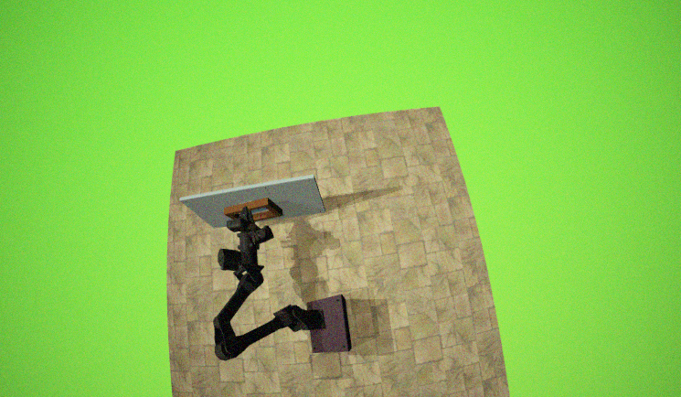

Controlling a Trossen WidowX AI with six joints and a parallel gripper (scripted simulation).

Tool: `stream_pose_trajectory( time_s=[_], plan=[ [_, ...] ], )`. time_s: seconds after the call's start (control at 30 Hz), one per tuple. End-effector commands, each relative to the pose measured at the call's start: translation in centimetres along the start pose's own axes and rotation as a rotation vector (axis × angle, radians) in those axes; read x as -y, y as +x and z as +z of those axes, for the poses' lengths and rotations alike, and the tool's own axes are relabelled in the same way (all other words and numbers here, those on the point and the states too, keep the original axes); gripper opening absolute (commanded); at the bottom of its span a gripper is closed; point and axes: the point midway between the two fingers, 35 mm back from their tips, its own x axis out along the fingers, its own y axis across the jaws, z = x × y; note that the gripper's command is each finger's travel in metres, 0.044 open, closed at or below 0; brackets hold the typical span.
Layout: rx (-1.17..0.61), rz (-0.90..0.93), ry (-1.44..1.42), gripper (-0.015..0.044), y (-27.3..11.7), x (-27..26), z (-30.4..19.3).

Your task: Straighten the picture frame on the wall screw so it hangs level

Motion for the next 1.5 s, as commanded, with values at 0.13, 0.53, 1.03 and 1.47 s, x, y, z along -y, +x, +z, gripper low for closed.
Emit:
stream_pose_trajectory(
  time_s=[0.13, 0.53, 1.03, 1.47],
  plan=[
    [-0.002, 0.0, 0.004, 0.0, 0.0, -0.2, 0.0],
    [-0.002, 0.0, 0.004, 0.0, 0.0, -0.6, 0.0],
    [-0.002, 0.0, 0.004, 0.0, 0.0, -1.1, 0.0],
    [-0.002, 0.0, 0.004, 0.0, 0.0, -1.4, 0.0]
  ],
)
